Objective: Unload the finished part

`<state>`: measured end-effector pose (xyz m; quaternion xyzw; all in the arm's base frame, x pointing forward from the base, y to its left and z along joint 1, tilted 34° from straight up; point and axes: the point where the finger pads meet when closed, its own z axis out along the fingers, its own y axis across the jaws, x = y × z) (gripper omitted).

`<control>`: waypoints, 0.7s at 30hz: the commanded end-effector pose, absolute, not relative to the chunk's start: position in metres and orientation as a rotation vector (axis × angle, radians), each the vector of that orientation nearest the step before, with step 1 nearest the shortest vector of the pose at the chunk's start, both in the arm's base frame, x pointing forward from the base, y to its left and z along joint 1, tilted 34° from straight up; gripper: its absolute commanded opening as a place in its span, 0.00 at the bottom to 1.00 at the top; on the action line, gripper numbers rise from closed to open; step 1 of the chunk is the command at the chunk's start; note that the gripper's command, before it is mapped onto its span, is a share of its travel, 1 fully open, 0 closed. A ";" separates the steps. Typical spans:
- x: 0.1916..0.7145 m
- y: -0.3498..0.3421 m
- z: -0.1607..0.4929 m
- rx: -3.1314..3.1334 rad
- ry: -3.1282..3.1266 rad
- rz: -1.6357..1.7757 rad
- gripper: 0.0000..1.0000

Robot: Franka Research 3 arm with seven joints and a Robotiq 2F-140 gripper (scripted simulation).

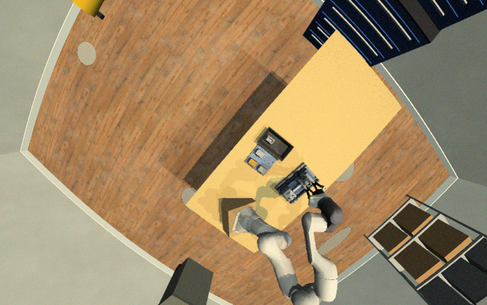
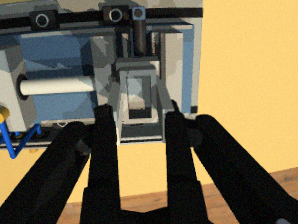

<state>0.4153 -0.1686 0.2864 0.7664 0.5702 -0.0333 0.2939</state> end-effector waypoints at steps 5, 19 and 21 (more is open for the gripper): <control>0.412 -0.164 0.295 2.043 1.519 -0.092 0.00; 0.406 -0.153 0.313 2.043 1.519 -0.092 0.00; 0.405 -0.152 0.315 2.043 1.519 -0.092 0.00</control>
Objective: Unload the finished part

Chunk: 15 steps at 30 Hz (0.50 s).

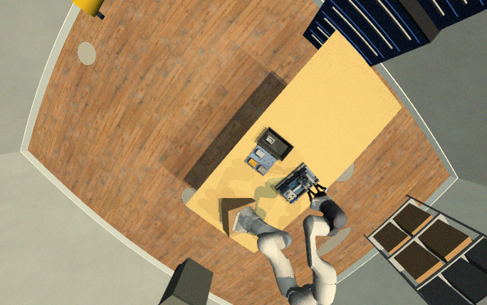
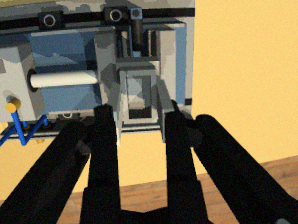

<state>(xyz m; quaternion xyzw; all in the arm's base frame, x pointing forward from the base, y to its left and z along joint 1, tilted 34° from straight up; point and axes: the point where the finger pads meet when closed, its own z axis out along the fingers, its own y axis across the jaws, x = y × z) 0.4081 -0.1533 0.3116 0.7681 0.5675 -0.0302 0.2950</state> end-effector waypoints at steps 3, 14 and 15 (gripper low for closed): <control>0.404 -0.150 0.317 2.043 1.519 -0.092 0.00; 0.404 -0.149 0.319 2.043 1.519 -0.092 0.00; 0.404 -0.149 0.319 2.043 1.519 -0.092 0.00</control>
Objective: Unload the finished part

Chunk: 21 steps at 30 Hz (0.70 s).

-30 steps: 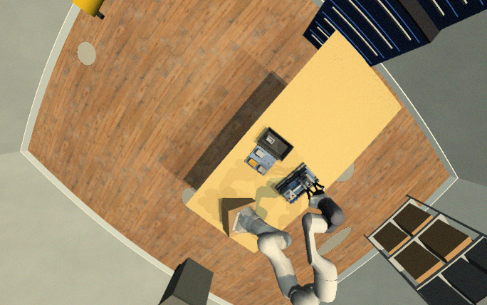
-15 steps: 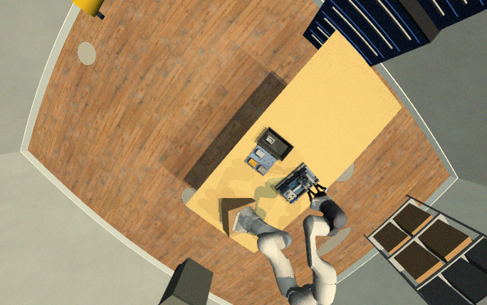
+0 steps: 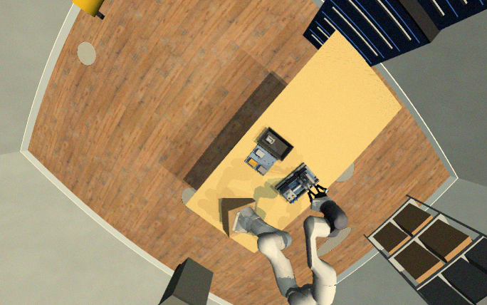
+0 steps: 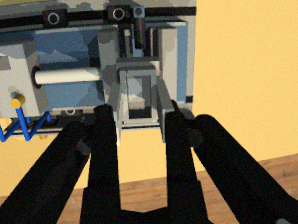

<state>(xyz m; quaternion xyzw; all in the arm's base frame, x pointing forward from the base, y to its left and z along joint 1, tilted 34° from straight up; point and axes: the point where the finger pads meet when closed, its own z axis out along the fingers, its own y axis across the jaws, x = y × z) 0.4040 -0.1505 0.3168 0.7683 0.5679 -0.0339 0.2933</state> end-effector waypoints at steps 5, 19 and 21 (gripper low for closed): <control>0.411 -0.143 0.318 2.038 1.520 -0.099 0.00; 0.479 -0.056 0.296 1.978 1.558 -0.143 0.00; 0.489 -0.039 0.289 1.969 1.569 -0.146 0.00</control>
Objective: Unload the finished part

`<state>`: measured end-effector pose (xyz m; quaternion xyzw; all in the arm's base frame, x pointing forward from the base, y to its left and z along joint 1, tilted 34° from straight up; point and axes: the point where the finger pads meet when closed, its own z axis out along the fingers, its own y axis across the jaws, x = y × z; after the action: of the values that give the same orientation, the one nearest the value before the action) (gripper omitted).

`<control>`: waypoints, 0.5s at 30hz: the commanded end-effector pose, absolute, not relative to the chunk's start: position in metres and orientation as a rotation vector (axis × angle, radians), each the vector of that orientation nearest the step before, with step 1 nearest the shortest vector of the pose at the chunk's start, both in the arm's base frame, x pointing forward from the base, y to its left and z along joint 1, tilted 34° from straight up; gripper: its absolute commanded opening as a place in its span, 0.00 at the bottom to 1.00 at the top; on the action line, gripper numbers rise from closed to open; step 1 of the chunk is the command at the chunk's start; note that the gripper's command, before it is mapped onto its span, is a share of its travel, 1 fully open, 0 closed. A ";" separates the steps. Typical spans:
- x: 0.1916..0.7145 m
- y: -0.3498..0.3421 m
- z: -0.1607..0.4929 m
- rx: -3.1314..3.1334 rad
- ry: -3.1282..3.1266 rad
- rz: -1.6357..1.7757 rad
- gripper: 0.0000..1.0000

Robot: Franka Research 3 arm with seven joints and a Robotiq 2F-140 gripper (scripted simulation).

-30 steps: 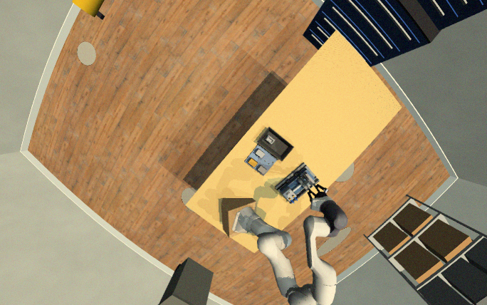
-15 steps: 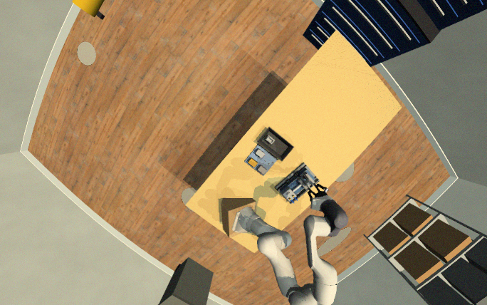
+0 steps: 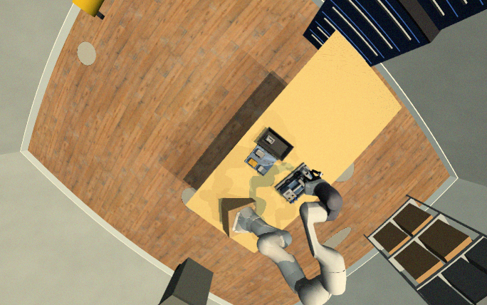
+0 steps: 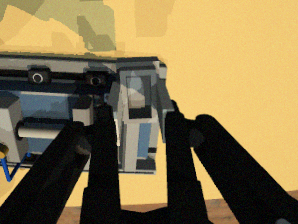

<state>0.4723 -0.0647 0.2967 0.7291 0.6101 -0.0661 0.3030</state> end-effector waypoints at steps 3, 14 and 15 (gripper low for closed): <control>0.502 -0.011 0.276 1.956 1.587 -0.150 0.00; 0.526 0.075 0.229 1.928 1.649 -0.152 0.00; 0.527 0.083 0.224 1.927 1.655 -0.152 0.00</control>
<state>0.5193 0.0610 0.2341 0.7034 0.6432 -0.0726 0.2936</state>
